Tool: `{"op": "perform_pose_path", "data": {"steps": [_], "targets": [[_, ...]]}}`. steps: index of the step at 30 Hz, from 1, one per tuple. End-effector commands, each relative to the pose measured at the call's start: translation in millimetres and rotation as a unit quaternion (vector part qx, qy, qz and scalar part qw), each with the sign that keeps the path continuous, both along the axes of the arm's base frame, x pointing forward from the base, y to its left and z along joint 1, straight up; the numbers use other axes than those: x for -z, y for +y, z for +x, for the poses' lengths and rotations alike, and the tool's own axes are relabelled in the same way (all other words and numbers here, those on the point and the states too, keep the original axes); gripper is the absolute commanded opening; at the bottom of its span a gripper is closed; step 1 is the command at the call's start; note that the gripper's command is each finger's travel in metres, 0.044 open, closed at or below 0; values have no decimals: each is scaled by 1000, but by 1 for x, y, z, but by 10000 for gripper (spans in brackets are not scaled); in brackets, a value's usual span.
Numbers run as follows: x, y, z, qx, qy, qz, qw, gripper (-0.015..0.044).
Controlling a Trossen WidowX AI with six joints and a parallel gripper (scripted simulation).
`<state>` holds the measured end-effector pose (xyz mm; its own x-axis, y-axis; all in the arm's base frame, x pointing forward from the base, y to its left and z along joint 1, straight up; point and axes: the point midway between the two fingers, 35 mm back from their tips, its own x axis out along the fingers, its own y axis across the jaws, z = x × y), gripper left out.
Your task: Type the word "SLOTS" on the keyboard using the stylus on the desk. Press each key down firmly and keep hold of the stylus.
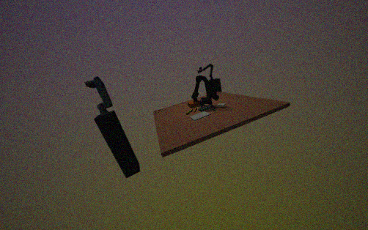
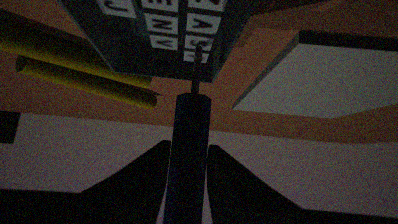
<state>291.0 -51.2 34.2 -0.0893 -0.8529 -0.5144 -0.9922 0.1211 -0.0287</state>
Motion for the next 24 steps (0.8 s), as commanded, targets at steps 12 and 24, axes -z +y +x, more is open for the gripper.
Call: {"op": "perform_pose_path", "data": {"steps": [12,24], "targets": [[5,0,0,-2,1,-2,1000,81],[-16,0,0,-2,1,-2,1000,81]]}}
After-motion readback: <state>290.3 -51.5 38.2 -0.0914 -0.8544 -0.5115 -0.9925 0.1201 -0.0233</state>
